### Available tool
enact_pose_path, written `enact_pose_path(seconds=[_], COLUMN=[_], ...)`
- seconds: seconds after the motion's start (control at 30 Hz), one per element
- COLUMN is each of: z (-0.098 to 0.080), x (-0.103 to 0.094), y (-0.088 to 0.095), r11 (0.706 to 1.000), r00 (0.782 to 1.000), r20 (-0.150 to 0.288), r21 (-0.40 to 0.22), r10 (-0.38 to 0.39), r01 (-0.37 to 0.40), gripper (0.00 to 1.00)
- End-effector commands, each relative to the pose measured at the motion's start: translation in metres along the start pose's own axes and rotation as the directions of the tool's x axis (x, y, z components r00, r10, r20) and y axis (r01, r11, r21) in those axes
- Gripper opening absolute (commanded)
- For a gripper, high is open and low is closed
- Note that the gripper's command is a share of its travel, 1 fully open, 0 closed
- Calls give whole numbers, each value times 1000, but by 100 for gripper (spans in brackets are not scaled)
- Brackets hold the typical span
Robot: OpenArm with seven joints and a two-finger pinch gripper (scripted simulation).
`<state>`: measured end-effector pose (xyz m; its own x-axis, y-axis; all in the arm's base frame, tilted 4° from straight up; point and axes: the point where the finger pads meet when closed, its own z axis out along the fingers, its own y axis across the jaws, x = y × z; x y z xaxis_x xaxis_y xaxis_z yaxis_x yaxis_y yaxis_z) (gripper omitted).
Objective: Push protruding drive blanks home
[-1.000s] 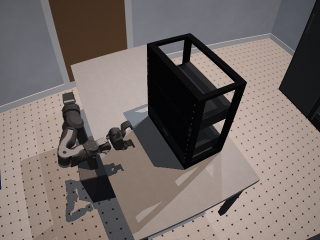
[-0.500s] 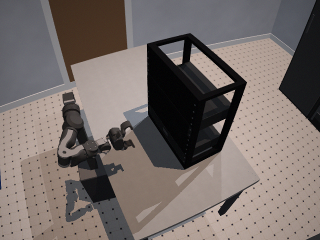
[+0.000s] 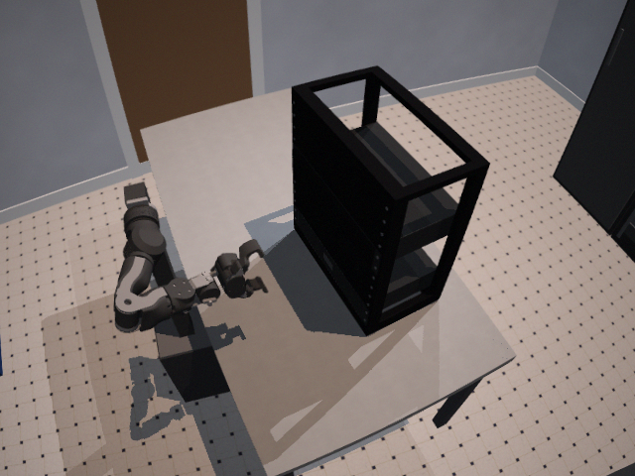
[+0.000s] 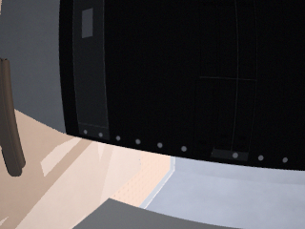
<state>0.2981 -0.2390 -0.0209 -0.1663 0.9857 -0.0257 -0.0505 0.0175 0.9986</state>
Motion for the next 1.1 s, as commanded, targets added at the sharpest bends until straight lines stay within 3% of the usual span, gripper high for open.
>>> enact_pose_path(seconds=[0.0,0.5,1.07], z=[-1,4,42], x=[-1,-3,-14], y=[1,3,21], r11=[1000,1000,1000], r00=[1000,1000,1000], r20=[4,6,5], r21=[-5,-4,-4], r10=[-4,-2,-1], r01=[4,2,1], gripper=[100,100,100])
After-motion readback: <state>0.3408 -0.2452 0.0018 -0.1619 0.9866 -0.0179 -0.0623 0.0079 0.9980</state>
